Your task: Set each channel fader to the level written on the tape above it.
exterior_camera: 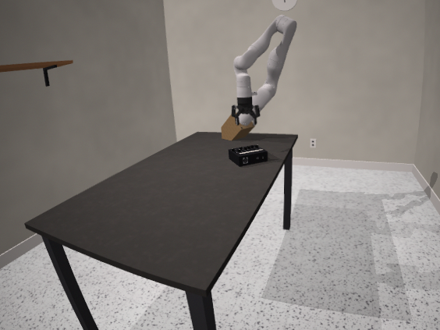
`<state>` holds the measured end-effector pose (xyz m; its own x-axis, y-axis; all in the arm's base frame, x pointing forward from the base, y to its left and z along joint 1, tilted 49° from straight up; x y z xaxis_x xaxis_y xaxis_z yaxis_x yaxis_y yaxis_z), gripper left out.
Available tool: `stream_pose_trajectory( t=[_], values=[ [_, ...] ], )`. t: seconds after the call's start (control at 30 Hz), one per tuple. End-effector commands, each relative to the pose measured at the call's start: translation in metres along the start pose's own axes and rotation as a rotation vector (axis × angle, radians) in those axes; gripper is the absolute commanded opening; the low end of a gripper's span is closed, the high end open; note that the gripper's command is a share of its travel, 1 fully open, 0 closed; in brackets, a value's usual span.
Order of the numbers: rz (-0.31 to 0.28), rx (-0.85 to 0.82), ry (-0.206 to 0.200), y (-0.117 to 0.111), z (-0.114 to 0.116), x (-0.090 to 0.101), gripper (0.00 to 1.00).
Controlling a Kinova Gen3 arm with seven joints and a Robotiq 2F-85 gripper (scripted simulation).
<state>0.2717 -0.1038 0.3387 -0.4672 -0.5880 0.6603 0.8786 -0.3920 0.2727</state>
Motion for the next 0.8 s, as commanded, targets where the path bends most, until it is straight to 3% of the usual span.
stream_pose_trajectory(
  t=[0.0,0.3,0.77],
  values=[
    [0.005,-0.018,-0.001,0.000,0.000,-0.002,1.00],
    [0.015,-0.122,-0.007,-0.001,-0.001,-0.005,1.00],
    [0.041,-0.425,-0.033,-0.005,-0.003,-0.016,1.00]
  ],
)
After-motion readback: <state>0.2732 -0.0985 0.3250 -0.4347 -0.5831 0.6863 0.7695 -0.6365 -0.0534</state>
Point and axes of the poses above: the point where the finger pads meet when closed, its own x axis back along the fingers, its own z axis across the jaws, y = z × x, the point moved 10 cm from there along x, back along the fingers, and after that the axes turned 2 degrees about -x, right-handed, at the moved point
